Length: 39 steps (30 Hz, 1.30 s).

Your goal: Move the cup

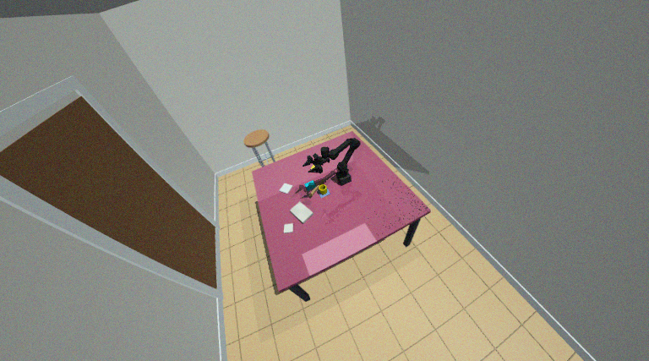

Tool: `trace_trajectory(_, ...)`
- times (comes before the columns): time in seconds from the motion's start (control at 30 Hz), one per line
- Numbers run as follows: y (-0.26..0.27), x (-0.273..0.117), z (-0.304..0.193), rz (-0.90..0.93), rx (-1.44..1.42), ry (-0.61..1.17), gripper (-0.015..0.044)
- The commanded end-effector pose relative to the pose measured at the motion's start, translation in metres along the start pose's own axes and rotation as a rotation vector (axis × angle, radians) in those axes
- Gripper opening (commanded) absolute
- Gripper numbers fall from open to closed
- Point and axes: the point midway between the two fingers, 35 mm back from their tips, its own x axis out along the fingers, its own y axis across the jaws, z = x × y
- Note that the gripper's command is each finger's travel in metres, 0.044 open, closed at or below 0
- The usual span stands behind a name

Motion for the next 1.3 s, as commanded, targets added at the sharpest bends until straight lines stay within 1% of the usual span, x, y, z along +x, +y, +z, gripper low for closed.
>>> trace_trajectory(0.0, 0.0, 0.001, -0.004, -0.001, 0.016, 0.016, 0.0374)
trace_trajectory(0.03, -0.001, 0.004, -0.015, -0.006, 0.065, 0.064, 0.0348)
trace_trajectory(0.1, -0.004, 0.01, -0.056, -0.043, 0.244, 0.238, 0.0295)
trace_trajectory(0.17, -0.008, 0.01, -0.099, -0.12, 0.438, 0.423, 0.0243)
trace_trajectory(0.27, -0.011, 0.001, -0.143, -0.24, 0.633, 0.604, 0.0167)
trace_trajectory(0.4, -0.012, -0.02, -0.191, -0.448, 0.871, 0.816, 0.0167)
trace_trajectory(0.57, -0.011, -0.054, -0.234, -0.757, 1.093, 1.007, 0.0167)
trace_trajectory(0.7, -0.01, -0.088, -0.258, -1.065, 1.225, 1.114, 0.0167)
trace_trajectory(0.8, -0.01, -0.116, -0.269, -1.334, 1.291, 1.16, 0.0167)
trace_trajectory(0.83, -0.009, -0.122, -0.271, -1.395, 1.301, 1.165, 0.0167)
trace_trajectory(0.9, -0.009, -0.125, -0.271, -1.421, 1.304, 1.166, 0.0167)
trace_trajectory(1.27, -0.012, -0.127, -0.271, -1.421, 1.304, 1.166, 0.0167)
